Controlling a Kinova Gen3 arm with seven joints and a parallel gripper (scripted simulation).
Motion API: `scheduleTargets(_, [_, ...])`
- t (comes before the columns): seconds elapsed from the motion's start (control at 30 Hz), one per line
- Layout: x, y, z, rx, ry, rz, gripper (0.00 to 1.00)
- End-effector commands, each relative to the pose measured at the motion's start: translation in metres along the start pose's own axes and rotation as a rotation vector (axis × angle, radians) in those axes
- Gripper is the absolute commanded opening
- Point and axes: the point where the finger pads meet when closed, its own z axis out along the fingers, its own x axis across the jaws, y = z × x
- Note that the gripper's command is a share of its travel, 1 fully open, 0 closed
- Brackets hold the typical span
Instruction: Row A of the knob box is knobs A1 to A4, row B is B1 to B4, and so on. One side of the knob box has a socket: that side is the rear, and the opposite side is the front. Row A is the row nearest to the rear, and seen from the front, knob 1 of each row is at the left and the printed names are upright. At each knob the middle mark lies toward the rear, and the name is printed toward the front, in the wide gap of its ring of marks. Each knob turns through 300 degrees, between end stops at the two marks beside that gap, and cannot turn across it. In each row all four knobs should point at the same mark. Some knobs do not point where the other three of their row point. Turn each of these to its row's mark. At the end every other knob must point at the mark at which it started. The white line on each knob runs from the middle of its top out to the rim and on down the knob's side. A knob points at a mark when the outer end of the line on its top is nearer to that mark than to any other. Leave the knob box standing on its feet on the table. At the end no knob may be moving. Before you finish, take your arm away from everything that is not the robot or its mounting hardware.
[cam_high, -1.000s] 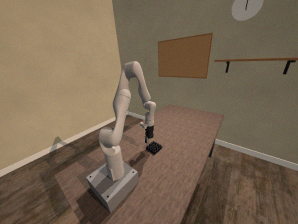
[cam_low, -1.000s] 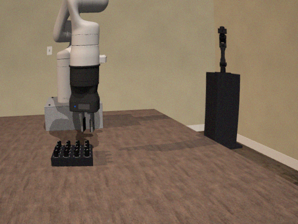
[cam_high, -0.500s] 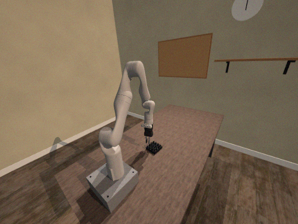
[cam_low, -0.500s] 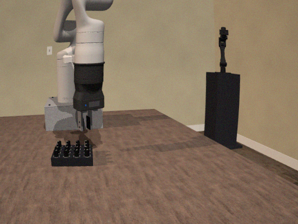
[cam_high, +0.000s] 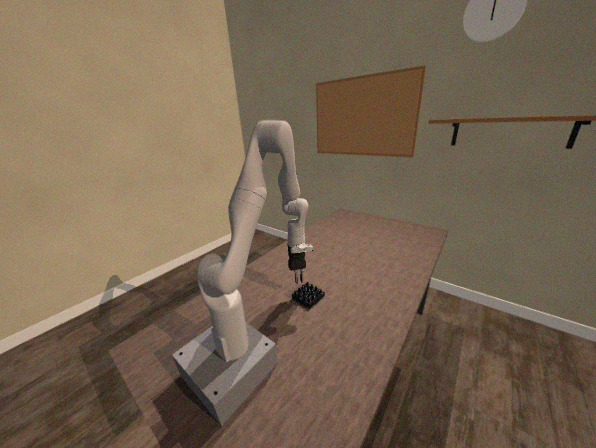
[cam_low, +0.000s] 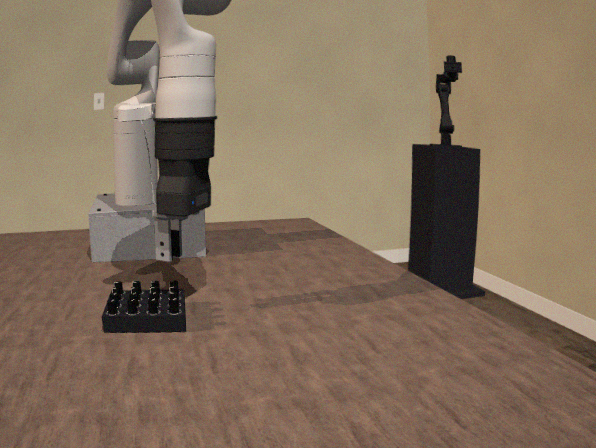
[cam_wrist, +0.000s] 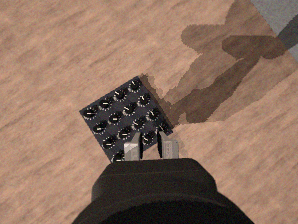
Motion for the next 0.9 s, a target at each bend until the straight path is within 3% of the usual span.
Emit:
scheduleTargets(0.0, [-0.006, 0.001, -0.003, -0.012, -0.005, -0.068, 0.46])
scheduleTargets(0.47, [-0.019, 0.013, -0.010, -0.024, -0.037, -0.372, 0.46])
scheduleTargets(0.87, [-0.023, 0.017, -0.013, -0.027, -0.048, -0.463, 0.46])
